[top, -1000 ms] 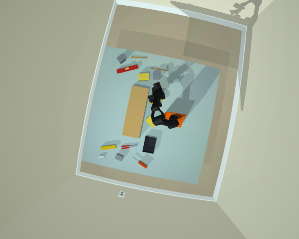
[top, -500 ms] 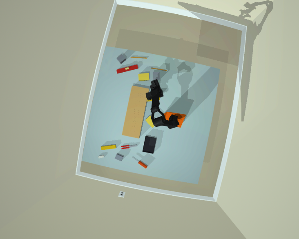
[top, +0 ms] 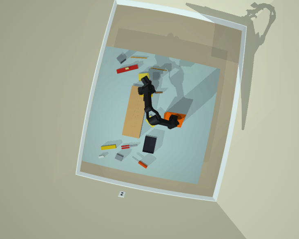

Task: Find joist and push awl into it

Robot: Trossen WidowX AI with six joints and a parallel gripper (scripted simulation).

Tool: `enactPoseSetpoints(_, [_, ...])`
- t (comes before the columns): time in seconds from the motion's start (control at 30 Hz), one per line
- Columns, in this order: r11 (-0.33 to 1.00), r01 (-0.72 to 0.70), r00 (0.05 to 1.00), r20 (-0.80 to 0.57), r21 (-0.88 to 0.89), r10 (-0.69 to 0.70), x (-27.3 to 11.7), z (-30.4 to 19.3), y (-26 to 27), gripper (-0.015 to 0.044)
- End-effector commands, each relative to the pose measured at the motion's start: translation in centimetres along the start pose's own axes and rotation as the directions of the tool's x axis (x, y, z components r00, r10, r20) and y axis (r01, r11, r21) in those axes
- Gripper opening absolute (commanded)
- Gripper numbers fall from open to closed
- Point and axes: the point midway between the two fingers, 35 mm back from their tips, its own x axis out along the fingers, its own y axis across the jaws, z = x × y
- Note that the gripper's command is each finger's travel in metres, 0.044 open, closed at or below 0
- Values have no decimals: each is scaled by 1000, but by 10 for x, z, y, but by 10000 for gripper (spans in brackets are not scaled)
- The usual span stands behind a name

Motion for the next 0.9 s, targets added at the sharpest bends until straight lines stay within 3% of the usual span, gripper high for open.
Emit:
enactPoseSetpoints(0.0, [999, 7, 1000, 11, 45, -8, 3, 21, -5, 0])
enactPoseSetpoints(0.3, [991, 19, 999, 23, 133, -23, 13, 63, -12, 0])
enactPoseSetpoints(0.87, [990, 20, 1000, 21, 136, -23, 43, 57, -14, 0])
